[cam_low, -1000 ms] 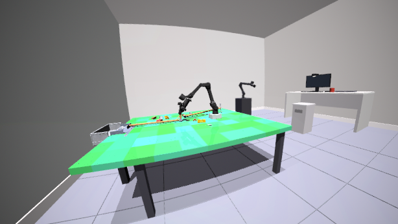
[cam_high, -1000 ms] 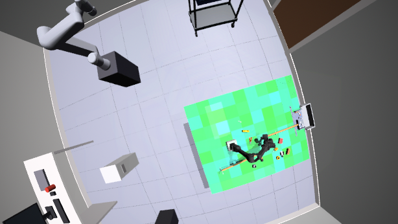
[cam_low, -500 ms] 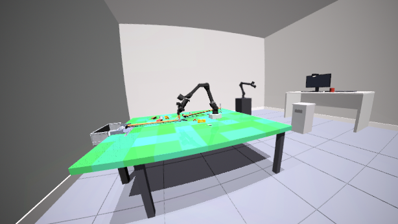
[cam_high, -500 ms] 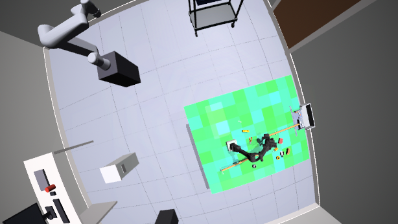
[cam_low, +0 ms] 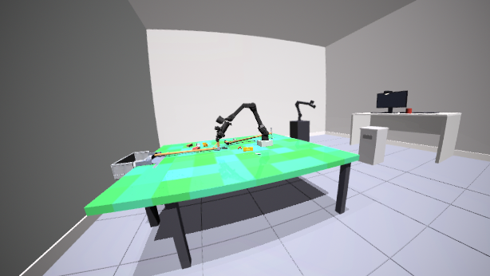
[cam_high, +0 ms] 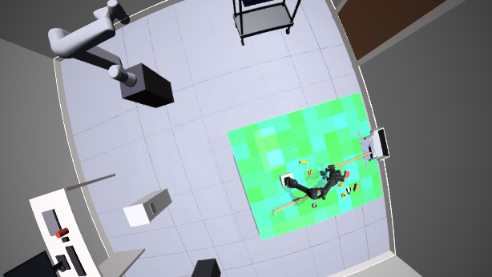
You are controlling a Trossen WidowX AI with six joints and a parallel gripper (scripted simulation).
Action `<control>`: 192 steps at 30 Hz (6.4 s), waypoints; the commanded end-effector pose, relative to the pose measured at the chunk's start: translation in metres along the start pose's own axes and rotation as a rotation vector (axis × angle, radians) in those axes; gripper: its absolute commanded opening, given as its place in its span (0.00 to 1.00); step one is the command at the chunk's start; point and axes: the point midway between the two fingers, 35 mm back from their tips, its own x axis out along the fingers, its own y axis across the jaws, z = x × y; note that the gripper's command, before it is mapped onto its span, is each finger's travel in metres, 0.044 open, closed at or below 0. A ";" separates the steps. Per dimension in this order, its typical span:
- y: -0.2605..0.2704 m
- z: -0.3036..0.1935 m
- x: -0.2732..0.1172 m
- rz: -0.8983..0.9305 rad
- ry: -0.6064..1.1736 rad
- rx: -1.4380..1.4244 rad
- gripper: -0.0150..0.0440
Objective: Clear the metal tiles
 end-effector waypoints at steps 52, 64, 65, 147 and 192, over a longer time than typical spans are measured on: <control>-0.002 0.057 0.042 0.000 -0.009 -0.002 0.25; -0.002 0.057 0.042 0.000 -0.009 -0.002 0.25; -0.002 0.057 0.042 0.000 -0.009 -0.002 0.25; -0.009 0.001 -0.023 -0.003 -0.018 0.000 0.25; -0.008 -0.049 -0.057 -0.004 -0.020 0.001 0.25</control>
